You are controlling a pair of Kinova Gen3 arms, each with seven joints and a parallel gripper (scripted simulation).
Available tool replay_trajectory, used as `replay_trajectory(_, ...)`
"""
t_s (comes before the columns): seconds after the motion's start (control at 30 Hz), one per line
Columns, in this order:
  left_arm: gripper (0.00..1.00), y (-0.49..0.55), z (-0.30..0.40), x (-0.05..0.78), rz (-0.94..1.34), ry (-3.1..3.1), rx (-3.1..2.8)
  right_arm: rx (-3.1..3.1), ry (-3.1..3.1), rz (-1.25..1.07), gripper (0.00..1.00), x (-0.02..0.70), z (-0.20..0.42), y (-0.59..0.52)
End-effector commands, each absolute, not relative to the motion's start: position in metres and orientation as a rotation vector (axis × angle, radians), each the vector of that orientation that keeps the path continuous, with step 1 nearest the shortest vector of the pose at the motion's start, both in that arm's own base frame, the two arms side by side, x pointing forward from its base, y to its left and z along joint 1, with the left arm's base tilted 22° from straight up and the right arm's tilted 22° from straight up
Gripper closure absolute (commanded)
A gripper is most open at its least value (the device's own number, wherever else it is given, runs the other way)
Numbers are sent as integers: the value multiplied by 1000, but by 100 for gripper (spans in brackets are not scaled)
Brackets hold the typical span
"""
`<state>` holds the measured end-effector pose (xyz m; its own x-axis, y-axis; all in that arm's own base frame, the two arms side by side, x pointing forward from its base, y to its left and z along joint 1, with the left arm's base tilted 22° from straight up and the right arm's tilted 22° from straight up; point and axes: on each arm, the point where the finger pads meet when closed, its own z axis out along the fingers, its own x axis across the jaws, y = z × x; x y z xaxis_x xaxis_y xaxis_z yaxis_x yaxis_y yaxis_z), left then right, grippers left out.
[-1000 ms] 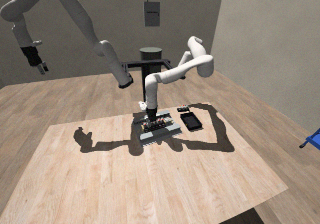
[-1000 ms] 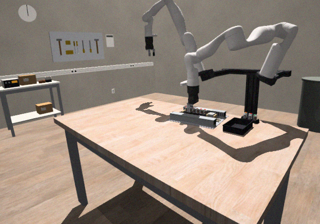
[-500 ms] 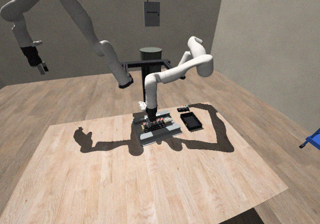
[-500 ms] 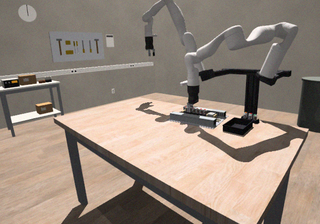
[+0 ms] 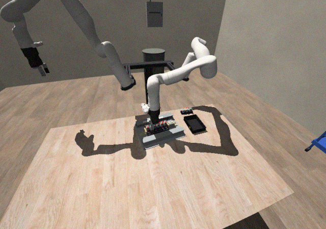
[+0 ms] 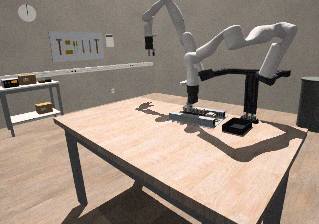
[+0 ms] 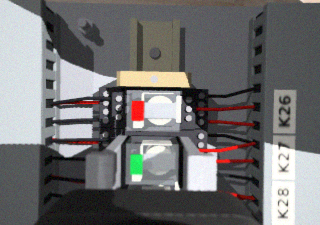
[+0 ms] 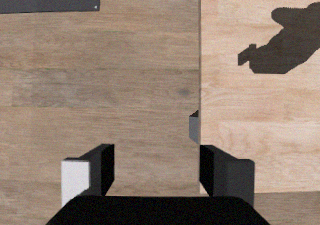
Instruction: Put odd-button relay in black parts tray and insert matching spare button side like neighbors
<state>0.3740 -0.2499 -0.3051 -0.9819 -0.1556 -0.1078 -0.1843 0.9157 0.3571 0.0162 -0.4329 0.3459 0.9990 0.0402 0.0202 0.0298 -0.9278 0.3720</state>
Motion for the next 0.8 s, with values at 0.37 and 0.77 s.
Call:
replay_trajectory(0.37, 100, -251, -304, 374, 567, 2984, -261, 2759, 50, 39, 0, 16, 347, -433)
replay_trajectory(0.77, 100, -251, -304, 374, 567, 2973, -256, 2759, 50, 39, 0, 16, 347, -433)
